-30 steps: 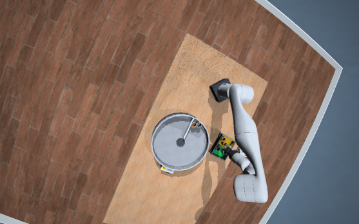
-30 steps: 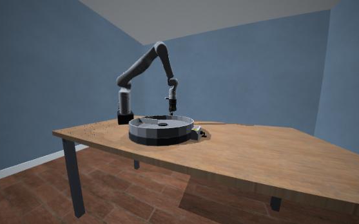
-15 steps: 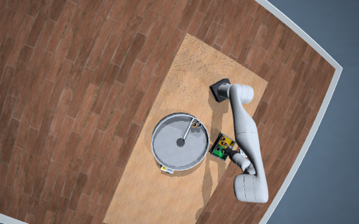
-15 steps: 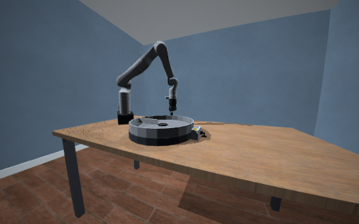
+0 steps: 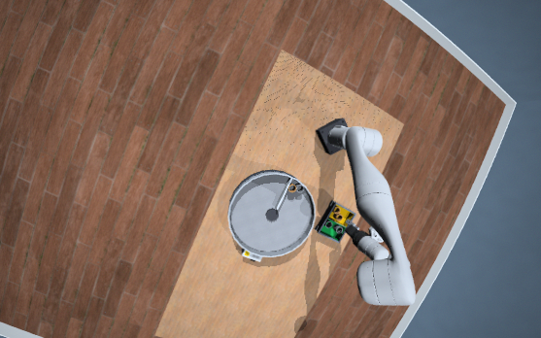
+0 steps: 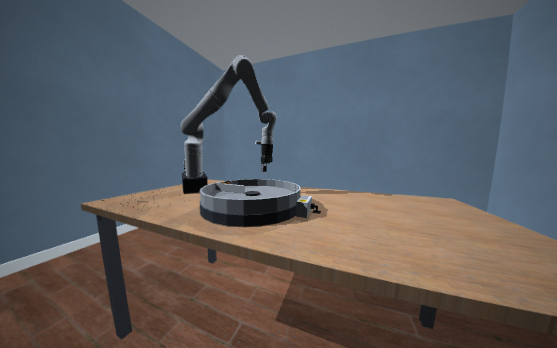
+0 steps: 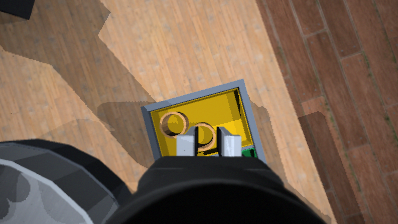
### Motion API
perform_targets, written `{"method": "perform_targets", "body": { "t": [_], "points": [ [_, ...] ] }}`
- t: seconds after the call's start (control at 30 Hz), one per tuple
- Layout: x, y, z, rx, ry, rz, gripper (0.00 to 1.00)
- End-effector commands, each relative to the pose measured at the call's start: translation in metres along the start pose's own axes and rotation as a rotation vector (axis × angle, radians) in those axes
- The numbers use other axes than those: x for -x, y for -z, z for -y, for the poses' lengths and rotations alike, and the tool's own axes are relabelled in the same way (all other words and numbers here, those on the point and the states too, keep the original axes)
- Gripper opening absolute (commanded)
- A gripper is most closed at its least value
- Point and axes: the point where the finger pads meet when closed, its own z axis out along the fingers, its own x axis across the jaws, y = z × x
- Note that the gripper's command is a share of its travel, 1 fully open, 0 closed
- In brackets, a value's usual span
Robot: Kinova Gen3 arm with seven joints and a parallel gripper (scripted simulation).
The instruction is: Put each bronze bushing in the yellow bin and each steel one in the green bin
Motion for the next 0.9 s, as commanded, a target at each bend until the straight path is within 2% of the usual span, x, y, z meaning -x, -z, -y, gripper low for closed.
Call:
{"method": "perform_targets", "body": {
  "t": [0.0,0.03,0.87],
  "points": [
    [-0.004,0.035,-0.009,0.022,-0.01,-0.022,0.47],
    [-0.004,0.046,-0.009,0.022,-0.01,-0.022,0.47],
    [-0.004,0.046,-0.008,0.021,-0.009,-0.021,0.47]
  ]
}}
